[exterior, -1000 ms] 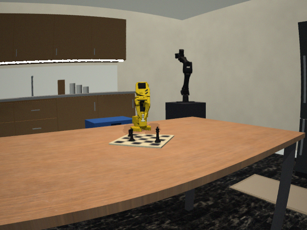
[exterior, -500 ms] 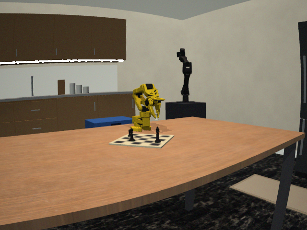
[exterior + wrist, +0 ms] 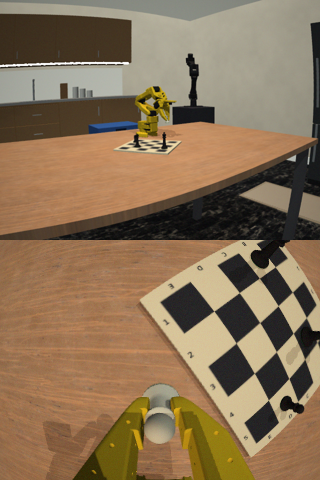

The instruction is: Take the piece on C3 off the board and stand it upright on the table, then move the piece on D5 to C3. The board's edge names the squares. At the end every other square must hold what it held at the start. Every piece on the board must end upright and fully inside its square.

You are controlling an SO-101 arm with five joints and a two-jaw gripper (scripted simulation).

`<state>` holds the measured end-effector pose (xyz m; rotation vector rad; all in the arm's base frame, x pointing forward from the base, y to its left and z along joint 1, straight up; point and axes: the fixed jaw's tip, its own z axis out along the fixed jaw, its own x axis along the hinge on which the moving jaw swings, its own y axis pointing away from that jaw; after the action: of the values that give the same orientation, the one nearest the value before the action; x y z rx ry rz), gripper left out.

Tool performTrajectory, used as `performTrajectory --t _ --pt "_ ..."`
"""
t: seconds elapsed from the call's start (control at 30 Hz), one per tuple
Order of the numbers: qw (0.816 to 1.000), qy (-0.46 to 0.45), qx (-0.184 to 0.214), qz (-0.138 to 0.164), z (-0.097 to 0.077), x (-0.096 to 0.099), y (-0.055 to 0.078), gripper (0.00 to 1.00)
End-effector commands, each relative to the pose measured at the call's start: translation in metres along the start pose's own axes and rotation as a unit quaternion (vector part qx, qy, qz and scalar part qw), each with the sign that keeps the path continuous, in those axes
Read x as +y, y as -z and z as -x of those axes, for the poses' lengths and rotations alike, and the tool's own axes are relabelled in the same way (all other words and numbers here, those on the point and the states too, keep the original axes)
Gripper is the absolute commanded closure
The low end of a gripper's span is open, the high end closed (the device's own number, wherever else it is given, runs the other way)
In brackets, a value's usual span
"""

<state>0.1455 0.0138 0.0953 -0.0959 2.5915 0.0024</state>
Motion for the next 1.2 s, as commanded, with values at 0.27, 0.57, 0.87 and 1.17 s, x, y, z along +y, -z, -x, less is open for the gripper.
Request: performTrajectory --t 0.27,0.57,0.87,1.17 --pt "1.0 0.006 0.004 0.008 -0.0039 0.0041 -0.0042 1.0" --pt "1.0 0.006 0.004 0.007 -0.0033 0.0041 -0.0044 1.0" --pt "1.0 0.005 0.004 0.007 -0.0022 0.0039 -0.0048 1.0" --pt "1.0 0.005 0.004 0.007 -0.0027 0.0039 -0.0058 1.0"
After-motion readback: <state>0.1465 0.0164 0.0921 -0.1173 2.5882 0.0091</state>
